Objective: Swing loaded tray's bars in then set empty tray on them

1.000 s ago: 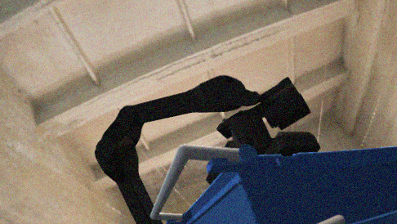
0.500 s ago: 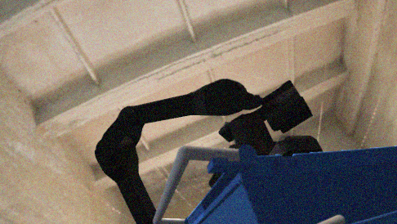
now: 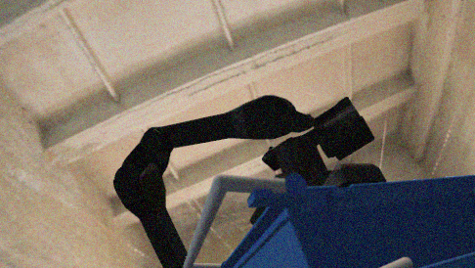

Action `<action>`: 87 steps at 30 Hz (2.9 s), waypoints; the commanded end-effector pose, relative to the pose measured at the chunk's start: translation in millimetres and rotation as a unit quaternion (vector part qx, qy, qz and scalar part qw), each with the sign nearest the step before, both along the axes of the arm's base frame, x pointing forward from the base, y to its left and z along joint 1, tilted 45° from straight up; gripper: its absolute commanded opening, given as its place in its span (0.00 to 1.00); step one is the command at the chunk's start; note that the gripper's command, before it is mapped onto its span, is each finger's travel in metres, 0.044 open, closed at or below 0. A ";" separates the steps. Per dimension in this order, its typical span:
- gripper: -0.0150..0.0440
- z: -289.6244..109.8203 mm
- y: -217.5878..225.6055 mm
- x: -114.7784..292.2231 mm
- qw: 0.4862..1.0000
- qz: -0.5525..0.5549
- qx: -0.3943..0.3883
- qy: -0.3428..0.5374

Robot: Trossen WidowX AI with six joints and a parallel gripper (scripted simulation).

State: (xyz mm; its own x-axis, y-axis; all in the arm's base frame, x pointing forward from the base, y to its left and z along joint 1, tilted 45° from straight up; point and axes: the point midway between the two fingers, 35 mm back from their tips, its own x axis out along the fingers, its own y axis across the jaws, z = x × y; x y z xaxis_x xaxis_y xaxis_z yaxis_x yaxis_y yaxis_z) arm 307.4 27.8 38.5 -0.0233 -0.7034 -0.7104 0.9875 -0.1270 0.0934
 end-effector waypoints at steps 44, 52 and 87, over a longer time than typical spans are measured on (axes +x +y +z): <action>0.25 -8.7 -2.7 -3.7 1.000 -0.002 0.003 0.011; 0.25 -14.1 -4.4 -6.3 1.000 -0.003 0.005 0.017; 0.25 -14.1 -4.4 -6.3 1.000 -0.003 0.005 0.017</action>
State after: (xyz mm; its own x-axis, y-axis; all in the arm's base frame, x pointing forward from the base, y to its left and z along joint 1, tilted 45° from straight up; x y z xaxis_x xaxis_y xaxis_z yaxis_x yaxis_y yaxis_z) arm 306.0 24.9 30.5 -0.0223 -0.7036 -0.7102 0.9875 -0.1266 0.0944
